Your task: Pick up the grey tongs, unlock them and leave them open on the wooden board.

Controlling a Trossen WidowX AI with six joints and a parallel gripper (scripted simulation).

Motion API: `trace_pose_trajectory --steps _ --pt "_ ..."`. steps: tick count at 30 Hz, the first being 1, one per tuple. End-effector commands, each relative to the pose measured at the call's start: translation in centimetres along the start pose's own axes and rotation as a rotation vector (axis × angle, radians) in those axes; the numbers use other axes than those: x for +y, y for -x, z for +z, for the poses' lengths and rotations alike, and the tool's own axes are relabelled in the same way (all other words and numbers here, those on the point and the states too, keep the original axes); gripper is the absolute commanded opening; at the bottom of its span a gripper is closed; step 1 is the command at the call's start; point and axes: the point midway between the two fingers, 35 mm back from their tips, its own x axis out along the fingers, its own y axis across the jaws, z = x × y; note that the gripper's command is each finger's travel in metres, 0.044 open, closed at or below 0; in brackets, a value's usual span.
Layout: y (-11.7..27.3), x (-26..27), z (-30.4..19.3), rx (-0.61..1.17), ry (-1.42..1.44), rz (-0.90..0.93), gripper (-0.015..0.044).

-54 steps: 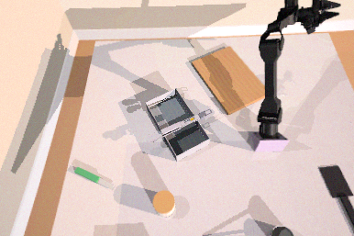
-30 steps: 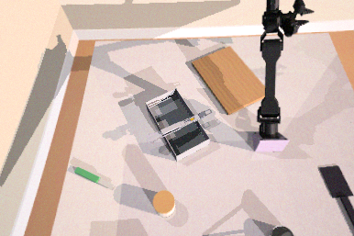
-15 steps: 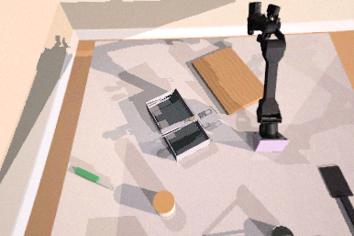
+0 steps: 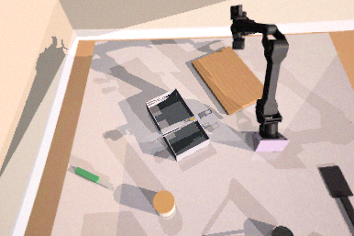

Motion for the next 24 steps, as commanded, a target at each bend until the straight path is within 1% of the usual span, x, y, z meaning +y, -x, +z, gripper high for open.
trace_pose_trajectory --steps 1,6,10,14,19,24 --pt "2.1 -1.3 -5.1 0.197 0.087 -0.035 0.026" --pt "5.5 -3.5 -11.1 0.421 0.159 -0.08 0.026" --pt "9.2 -6.1 -16.1 0.604 0.213 -0.141 0.026" --pt "13.0 -8.9 -19.9 0.747 0.255 -0.221 0.026" --pt "17.5 -12.5 -23.1 0.858 0.275 -0.353 0.026" --pt "23.3 -16.8 -25.3 0.939 0.307 -0.536 0.026"
